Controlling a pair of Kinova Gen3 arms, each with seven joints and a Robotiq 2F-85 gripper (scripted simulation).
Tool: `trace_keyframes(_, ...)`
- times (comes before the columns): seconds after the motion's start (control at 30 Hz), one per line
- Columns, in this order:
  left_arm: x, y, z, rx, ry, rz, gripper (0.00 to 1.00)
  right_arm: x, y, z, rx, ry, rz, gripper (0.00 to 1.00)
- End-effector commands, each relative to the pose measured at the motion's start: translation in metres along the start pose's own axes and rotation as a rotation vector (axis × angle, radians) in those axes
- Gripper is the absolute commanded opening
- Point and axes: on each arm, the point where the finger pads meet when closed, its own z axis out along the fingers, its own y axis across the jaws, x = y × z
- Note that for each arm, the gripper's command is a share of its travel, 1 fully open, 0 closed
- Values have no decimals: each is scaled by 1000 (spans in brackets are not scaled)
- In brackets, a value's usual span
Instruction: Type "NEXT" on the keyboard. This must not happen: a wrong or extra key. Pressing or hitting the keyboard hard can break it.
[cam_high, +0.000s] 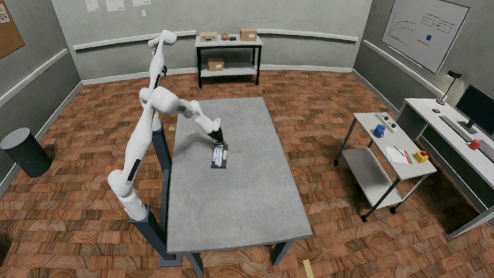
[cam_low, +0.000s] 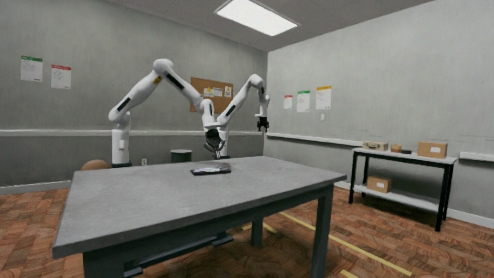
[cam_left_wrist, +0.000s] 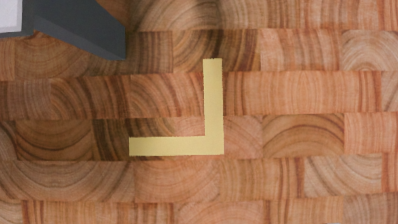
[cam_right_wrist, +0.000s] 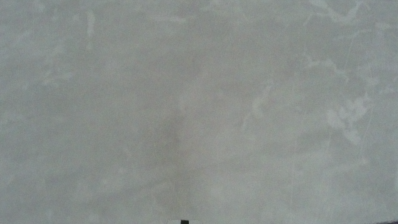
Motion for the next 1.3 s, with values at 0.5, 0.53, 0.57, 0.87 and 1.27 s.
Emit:
trace_keyframes(0.5,0,0,0,4,2,-16,1000,-71,-4,-13,-62,-72,-102,99)
trace_keyframes(0.53,0,0,0,4,2,-16,1000,-76,-4,-13,-66,-77,-108,99)
trace_keyframes(0.57,0,0,0,4,2,-16,1000,-80,-4,-14,-70,-81,-114,99)
trace_keyframes(0.87,0,0,0,4,2,-16,1000,-101,-3,-20,-90,-103,-146,99)
trace_keyframes(1.27,0,0,0,4,2,-16,1000,-115,-2,-23,-103,-117,-167,99)
